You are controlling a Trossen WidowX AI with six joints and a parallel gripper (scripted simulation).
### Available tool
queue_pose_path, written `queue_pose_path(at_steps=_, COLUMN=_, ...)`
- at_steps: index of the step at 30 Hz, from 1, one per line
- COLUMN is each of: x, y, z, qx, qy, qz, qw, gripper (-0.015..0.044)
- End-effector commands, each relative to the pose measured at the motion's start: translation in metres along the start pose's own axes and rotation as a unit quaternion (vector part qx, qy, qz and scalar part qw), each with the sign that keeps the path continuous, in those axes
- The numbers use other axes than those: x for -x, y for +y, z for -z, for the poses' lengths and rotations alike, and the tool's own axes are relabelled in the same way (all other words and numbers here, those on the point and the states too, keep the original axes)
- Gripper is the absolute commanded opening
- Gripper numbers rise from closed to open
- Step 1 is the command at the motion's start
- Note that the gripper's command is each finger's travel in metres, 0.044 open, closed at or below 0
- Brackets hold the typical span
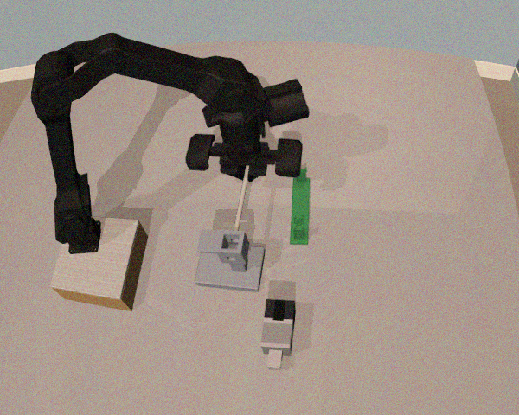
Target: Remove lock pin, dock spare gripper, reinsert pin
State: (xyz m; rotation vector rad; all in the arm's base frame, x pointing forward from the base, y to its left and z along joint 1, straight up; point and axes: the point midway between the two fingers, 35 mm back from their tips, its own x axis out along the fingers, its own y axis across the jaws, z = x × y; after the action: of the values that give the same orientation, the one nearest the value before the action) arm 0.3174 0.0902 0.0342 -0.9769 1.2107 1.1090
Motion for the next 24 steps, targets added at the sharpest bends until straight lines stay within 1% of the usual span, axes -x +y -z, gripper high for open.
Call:
queue_pose_path(at_steps=1, x=0.002, y=-0.002, z=-0.004, qx=-0.001, qy=-0.001, qz=0.001, qw=1.000, gripper=0.0000)
queue_pose_path(at_steps=24, x=0.004, y=-0.001, z=-0.020, qx=-0.002, qy=0.001, qz=-0.005, qw=1.000, gripper=0.0000)
